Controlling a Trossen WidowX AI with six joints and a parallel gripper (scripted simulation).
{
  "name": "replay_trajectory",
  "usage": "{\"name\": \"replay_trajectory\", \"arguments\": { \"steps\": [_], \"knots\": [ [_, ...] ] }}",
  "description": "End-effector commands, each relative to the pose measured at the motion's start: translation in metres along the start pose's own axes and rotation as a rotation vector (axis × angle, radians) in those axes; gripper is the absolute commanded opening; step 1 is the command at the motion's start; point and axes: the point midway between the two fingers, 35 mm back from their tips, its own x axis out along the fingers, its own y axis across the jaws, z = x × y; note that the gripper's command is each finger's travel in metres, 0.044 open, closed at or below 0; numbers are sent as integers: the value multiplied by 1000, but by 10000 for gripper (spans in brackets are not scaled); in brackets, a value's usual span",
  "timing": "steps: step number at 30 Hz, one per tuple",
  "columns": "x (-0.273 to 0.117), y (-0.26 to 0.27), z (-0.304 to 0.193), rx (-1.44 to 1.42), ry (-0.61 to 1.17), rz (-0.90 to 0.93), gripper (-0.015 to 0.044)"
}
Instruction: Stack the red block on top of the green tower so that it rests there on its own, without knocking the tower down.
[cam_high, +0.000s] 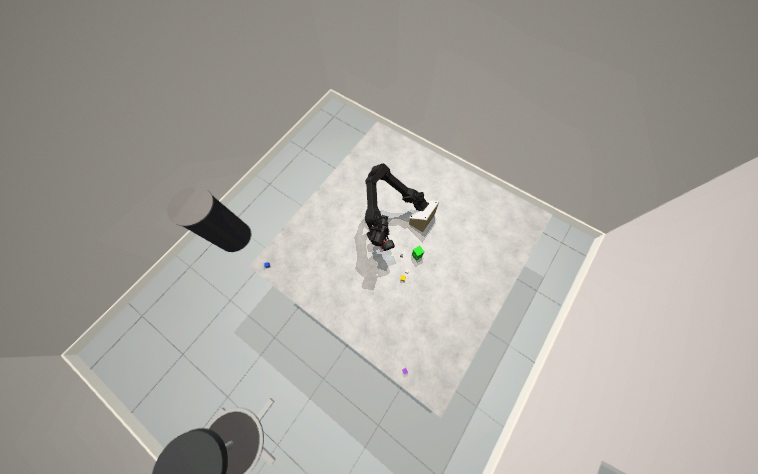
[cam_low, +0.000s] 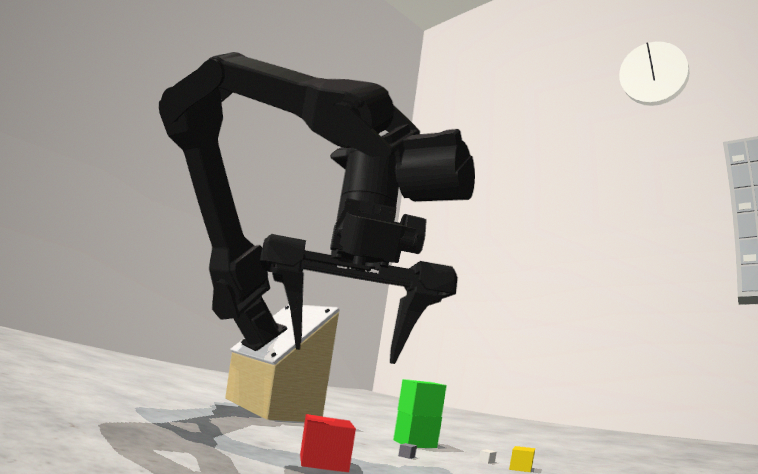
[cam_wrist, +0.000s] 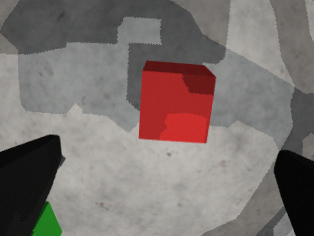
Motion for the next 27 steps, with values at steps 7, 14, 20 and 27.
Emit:
{"name": "replay_trajectory", "arguments": {
  "steps": [7,14,20,27],
  "knots": [
    [50,-5,-2,-2,7,-12,440],
    [56,-5,-2,-2,7,-12,440],
    [66,-5,-2,-2,7,-11,440],
    [77,-5,-2,-2,7,-11,440]
  ]
}}
